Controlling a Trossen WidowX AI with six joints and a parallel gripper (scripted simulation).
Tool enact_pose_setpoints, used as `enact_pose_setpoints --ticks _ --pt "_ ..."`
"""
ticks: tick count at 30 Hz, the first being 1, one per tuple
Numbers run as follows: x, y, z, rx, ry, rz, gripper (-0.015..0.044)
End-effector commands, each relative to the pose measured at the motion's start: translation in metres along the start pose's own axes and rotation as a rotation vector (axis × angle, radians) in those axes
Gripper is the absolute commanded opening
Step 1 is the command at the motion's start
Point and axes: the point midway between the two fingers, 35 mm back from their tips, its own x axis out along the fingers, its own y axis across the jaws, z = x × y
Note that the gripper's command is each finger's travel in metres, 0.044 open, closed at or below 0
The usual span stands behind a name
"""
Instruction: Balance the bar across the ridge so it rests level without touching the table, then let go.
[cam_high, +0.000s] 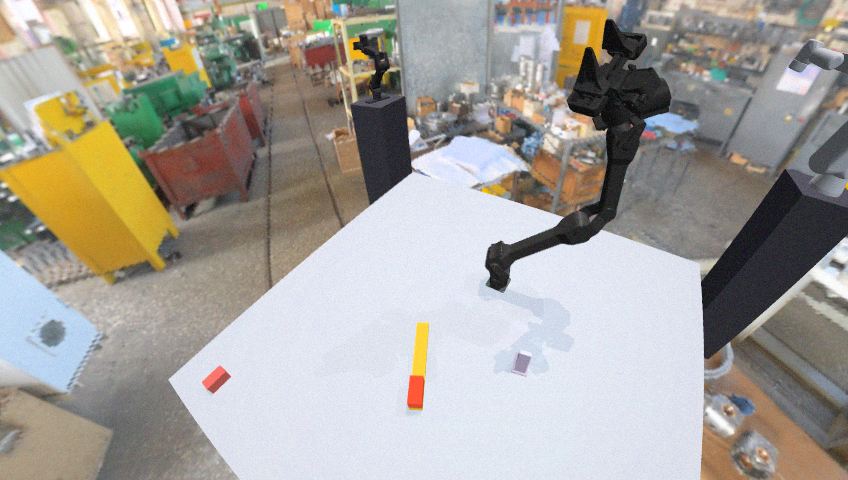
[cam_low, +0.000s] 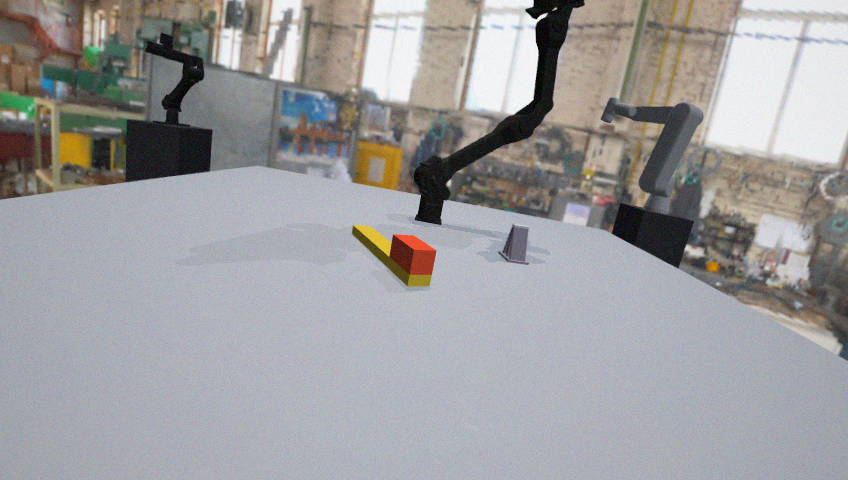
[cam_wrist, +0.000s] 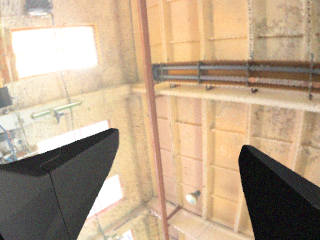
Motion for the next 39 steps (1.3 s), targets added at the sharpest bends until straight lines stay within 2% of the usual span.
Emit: enact_pose_setpoints --ticks 1,18,29,39 --pt "0.014 0.014 -0.032 0.182 0.054 0.048 0.0315" --pt "0.06 0.117 -0.141 0.939 0.324 0.284 0.0315" --pt "0.076 0.192 -0.18 1.336 0.558 0.361 0.0315" --pt "0.079 0.273 -0.196 1.673 0.831 0.447 0.0315"
